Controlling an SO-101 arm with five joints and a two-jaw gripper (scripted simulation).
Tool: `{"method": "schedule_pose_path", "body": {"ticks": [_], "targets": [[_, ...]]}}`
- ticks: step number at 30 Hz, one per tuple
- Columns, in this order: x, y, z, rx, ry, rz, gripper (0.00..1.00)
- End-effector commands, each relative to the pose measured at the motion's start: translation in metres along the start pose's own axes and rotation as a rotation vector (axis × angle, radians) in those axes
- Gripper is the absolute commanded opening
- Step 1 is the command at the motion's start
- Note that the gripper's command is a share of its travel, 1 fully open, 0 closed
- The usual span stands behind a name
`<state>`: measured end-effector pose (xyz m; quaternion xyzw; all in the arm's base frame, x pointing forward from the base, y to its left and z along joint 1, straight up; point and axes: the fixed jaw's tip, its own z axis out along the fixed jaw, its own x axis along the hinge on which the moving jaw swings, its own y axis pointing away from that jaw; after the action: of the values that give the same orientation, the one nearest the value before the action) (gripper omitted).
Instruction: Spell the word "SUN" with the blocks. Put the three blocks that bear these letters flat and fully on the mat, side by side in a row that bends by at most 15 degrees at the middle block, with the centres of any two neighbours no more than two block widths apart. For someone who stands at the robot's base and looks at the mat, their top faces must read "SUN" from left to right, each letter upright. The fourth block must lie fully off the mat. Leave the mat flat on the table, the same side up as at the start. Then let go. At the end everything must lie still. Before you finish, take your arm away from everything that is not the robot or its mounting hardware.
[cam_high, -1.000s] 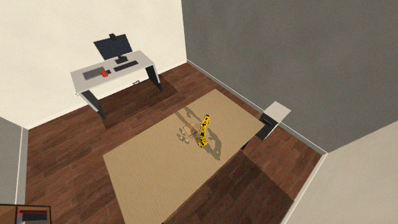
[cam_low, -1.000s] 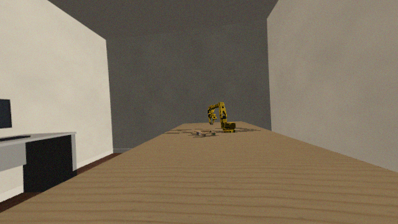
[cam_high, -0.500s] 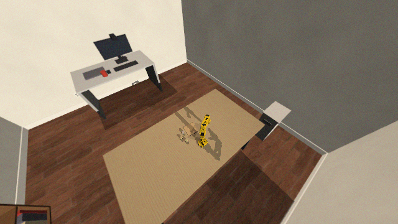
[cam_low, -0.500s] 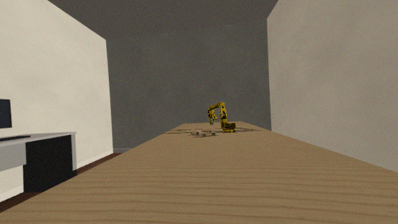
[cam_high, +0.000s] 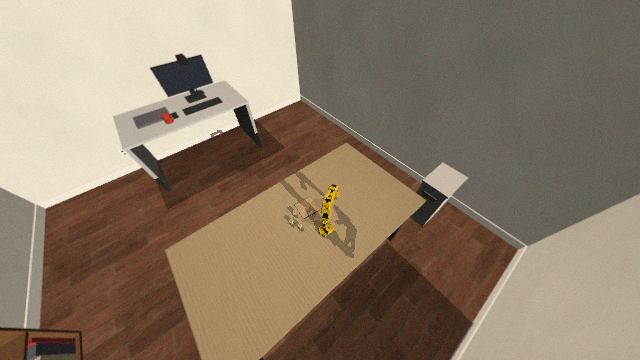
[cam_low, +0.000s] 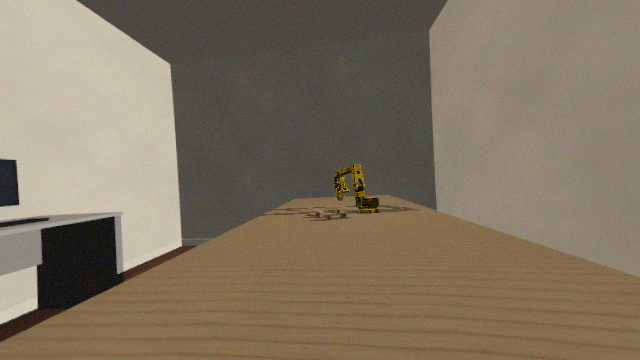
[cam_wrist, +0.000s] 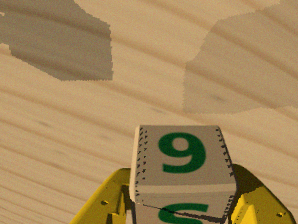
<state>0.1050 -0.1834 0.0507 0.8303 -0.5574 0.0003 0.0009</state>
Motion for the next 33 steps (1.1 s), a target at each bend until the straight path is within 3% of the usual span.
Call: {"method": "schedule_pose_path", "body": {"ticks": [1,33], "targets": [[0.008,0.0,-0.011,0.014,0.078,0.0,0.0],[0.009,-0.001,0.001,0.014,0.078,0.0,0.0]]}}
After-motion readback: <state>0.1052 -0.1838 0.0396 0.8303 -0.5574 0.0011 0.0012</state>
